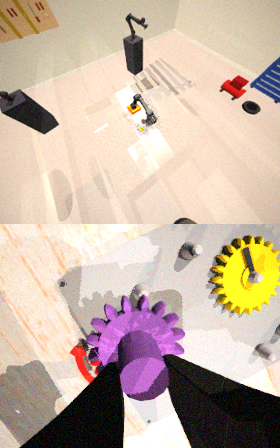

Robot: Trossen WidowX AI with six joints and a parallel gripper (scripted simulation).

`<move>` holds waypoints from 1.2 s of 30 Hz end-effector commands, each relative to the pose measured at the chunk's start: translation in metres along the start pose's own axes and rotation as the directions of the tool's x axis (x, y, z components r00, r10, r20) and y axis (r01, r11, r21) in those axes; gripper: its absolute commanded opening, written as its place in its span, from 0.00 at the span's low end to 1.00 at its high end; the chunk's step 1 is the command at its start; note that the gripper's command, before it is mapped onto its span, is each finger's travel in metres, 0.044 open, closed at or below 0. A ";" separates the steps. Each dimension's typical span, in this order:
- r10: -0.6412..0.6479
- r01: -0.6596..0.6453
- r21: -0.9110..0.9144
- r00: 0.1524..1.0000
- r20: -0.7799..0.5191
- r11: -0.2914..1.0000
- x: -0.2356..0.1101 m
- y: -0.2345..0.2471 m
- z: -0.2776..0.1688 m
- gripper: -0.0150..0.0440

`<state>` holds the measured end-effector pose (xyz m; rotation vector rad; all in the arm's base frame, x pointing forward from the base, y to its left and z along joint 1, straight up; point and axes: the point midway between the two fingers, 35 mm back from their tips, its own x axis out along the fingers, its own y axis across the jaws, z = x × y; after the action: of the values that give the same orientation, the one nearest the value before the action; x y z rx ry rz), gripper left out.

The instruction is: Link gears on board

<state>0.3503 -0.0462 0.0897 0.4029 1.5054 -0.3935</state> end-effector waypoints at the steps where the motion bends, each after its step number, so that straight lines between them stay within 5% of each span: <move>1: 0.000 0.000 -0.001 1.000 0.008 1.000 0.005 -0.007 0.011 0.25; 36: 0.000 0.001 -0.117 1.000 0.008 0.993 0.018 -0.012 0.016 0.25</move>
<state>0.3604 -0.0642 0.0772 0.3426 1.5038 -0.3347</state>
